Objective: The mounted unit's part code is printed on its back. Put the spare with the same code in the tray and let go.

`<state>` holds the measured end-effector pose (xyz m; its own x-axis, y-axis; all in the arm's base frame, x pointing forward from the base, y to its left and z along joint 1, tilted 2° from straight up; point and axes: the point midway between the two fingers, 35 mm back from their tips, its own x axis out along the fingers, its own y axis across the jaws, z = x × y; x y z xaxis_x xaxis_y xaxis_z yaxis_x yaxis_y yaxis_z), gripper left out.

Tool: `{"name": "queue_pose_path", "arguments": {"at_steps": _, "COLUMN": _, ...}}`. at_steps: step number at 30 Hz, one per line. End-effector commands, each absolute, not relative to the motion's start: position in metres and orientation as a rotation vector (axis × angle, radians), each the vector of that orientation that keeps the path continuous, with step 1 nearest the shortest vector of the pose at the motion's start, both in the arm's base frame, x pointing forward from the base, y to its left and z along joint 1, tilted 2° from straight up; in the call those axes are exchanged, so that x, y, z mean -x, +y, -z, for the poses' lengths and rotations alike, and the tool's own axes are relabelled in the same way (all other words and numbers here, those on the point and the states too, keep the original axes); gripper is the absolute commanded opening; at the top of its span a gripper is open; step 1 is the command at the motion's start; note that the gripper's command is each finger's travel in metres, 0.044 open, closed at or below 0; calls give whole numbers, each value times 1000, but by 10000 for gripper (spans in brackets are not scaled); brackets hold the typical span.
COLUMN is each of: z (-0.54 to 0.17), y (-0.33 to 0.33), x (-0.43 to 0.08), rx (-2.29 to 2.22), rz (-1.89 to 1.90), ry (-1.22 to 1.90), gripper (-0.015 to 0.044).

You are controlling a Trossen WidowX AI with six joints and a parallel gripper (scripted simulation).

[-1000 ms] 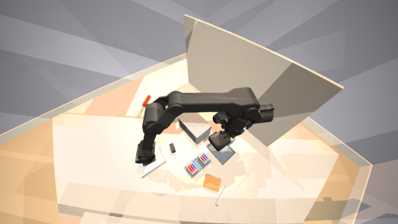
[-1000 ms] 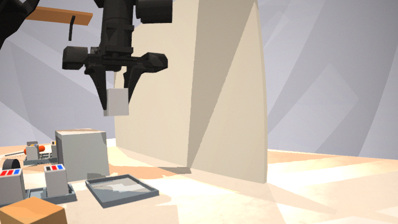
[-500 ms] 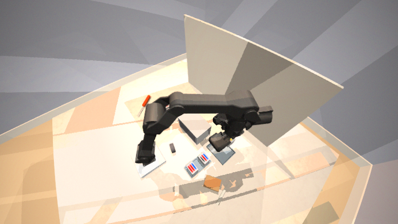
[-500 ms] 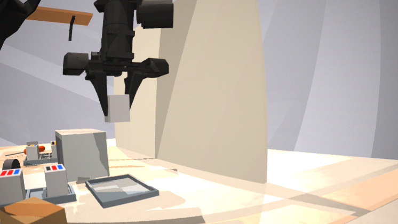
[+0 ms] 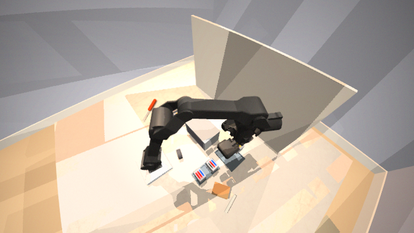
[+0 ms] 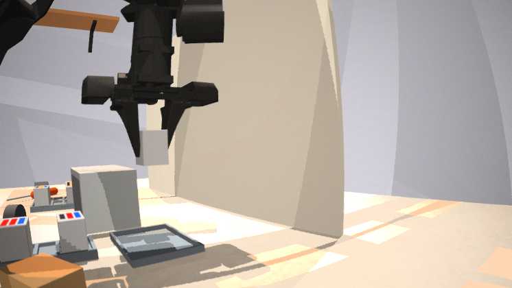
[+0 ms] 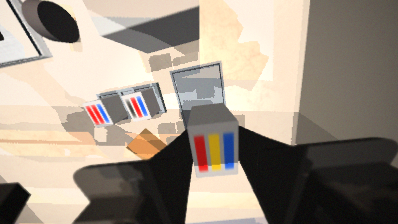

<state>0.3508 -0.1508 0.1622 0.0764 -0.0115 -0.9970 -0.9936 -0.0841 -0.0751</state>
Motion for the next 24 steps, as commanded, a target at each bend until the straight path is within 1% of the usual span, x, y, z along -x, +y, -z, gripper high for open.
{"name": "queue_pose_path", "arguments": {"at_steps": 1, "z": -159, "y": -150, "x": -352, "rx": 1317, "rz": -1208, "ry": 1119, "gripper": 0}}
{"name": "queue_pose_path", "arguments": {"at_steps": 24, "z": -143, "y": -151, "x": -354, "rx": 1317, "rz": -1208, "ry": 1119, "gripper": 0}}
